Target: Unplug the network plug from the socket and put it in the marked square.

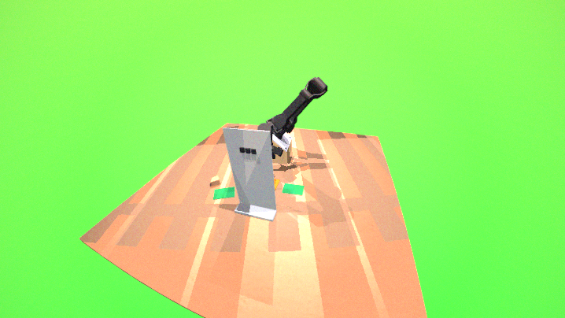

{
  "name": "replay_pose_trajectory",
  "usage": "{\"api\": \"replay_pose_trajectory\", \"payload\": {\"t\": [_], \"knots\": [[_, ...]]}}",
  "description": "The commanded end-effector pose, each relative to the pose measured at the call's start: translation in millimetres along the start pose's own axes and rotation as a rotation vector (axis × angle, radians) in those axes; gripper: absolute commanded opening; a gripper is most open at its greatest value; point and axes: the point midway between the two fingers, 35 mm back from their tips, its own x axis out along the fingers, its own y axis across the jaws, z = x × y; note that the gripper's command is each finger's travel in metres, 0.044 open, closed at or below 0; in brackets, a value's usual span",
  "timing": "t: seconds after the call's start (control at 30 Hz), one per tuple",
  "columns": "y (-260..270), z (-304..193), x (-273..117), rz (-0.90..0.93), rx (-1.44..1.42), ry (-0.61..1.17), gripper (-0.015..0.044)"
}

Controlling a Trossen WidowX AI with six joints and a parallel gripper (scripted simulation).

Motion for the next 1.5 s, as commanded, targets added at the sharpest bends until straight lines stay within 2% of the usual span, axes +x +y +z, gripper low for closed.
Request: {"api": "replay_pose_trajectory", "payload": {"t": [0.0, 1.47], "knots": [[5.2, 0.0, 3.9, 0.014, 0.003, -0.005, 0.0000], [24.2, -0.7, 32.8, 0.017, 0.003, -0.003, 0.0000]]}}
